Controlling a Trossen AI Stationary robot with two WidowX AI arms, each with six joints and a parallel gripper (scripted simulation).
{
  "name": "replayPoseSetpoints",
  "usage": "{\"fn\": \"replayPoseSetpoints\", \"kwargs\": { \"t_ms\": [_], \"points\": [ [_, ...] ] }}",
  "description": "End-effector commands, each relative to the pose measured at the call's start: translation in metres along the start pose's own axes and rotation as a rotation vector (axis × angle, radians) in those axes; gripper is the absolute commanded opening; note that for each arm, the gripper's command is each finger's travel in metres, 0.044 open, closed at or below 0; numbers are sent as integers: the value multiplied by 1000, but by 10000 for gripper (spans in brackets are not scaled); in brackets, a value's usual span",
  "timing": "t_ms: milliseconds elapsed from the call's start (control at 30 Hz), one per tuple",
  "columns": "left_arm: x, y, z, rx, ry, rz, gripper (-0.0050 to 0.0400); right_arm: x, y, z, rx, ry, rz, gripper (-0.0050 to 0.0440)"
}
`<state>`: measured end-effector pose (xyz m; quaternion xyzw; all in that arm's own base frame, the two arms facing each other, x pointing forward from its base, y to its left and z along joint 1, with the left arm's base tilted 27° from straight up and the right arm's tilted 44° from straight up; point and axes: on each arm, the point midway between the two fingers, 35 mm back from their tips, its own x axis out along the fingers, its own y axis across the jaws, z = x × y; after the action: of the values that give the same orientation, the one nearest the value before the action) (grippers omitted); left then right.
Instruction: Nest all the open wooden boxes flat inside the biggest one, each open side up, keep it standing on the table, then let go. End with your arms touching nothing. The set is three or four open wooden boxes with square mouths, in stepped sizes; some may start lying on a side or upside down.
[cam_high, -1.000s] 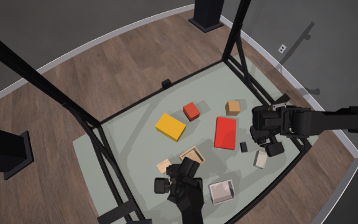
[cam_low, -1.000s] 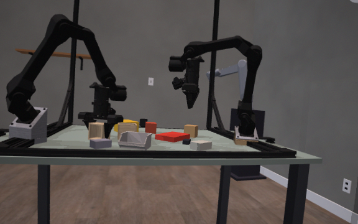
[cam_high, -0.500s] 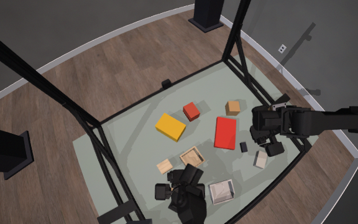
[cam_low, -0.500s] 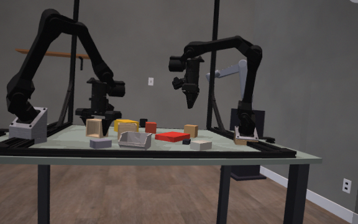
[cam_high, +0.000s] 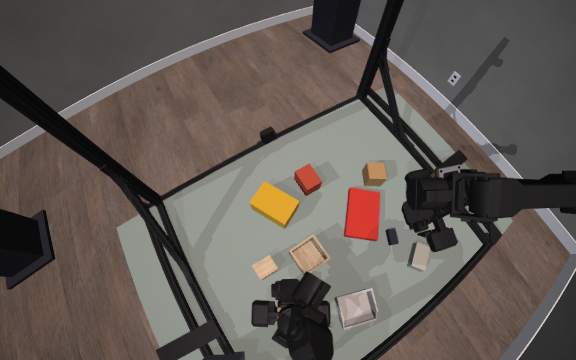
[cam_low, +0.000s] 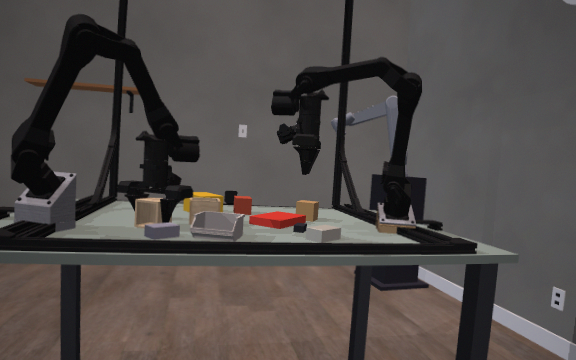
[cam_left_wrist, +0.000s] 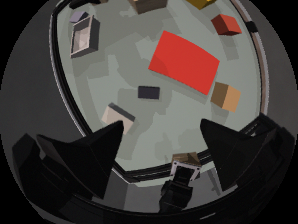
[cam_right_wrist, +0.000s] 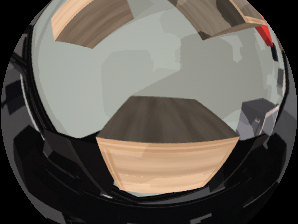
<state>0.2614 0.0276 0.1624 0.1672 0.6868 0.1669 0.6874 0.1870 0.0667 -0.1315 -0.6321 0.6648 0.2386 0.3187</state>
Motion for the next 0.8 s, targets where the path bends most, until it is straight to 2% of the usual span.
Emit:
{"fn": "replayPoseSetpoints", "kwargs": {
  "t_ms": [0,767],
  "points": [
    [0,0,0,0,1,2,400,1,2,1,-9,43,1,0],
    [0,0,0,0,1,2,400,-6,2,7,-9,187,-1,0]
  ]
}}
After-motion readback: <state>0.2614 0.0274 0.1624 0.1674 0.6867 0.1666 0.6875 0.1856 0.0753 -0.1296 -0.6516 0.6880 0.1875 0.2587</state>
